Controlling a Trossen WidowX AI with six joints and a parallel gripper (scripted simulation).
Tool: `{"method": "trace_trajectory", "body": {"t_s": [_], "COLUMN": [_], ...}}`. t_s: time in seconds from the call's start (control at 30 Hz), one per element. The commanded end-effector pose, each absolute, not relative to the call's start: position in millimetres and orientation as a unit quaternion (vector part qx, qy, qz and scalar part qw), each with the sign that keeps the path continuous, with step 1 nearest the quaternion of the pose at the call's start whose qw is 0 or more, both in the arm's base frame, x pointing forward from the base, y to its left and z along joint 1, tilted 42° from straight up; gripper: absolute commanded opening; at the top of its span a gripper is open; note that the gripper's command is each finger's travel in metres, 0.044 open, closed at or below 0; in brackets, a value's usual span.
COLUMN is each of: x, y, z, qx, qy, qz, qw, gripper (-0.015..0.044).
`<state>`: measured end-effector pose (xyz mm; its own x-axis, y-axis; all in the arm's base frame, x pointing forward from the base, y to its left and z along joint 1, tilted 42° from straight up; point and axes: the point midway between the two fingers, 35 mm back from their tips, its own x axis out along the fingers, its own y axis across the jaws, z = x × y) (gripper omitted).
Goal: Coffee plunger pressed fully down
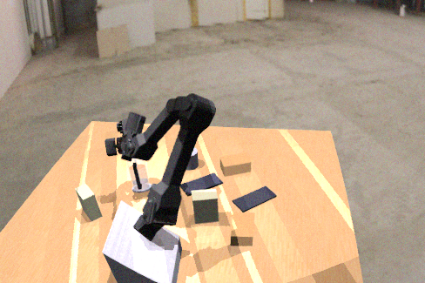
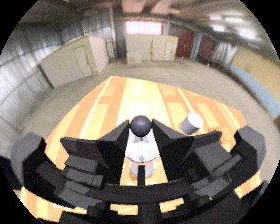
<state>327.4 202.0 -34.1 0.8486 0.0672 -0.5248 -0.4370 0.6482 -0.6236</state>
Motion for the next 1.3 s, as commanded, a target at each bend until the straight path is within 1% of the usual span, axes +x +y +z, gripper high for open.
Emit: {"method": "trace_trajectory", "body": {"t_s": [0.0,1.27], "x": [328.0,333.8], "y": [196.7,199.7], "z": [-39.9,-41.5], "qx": [-0.402,-0.402], "qy": [0.244,0.244], "qz": [0.139,0.139], "qw": [0.872,0.872], "gripper": [0.0127,0.0127]}}
